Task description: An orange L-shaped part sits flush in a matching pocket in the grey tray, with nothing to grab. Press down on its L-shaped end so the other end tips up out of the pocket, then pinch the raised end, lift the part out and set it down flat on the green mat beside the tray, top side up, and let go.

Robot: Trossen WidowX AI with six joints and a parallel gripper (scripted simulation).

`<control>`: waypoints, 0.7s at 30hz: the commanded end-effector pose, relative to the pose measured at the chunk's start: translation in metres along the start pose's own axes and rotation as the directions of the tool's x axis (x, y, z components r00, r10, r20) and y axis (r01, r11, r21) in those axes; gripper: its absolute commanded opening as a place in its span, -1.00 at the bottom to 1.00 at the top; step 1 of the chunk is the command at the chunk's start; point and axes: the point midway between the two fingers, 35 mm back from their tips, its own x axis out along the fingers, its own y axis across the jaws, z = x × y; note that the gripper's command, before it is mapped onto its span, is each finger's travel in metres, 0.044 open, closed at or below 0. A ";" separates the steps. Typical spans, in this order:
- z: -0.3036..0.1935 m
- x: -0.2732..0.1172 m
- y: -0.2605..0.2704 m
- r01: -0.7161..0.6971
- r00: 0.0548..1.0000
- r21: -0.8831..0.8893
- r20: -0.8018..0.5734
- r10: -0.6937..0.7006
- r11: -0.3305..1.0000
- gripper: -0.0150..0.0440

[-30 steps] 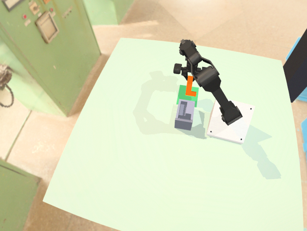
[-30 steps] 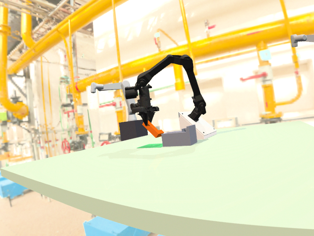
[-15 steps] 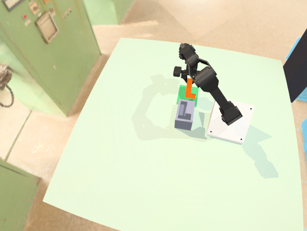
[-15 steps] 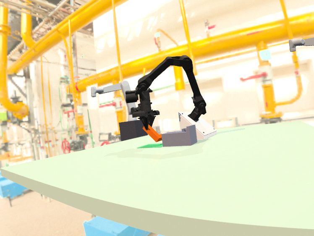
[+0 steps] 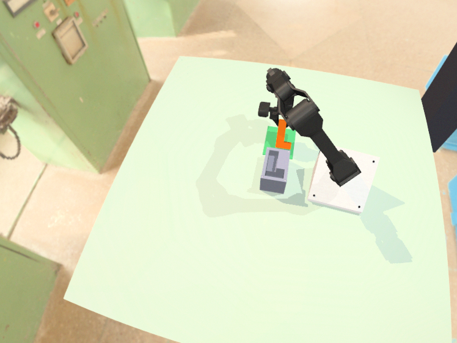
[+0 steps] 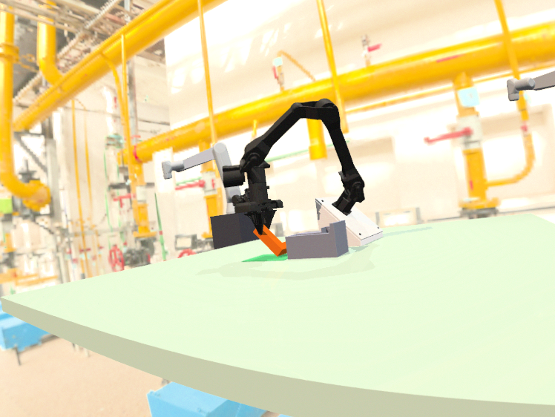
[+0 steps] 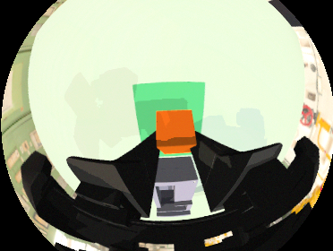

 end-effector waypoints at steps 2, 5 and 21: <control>0.000 0.002 0.000 -0.004 1.000 0.006 -0.005 0.004 1.000 -0.49; 0.000 0.002 0.000 -0.004 1.000 0.006 -0.005 0.004 1.000 -0.49; 0.000 0.001 0.000 0.001 1.000 0.001 -0.002 -0.001 1.000 0.04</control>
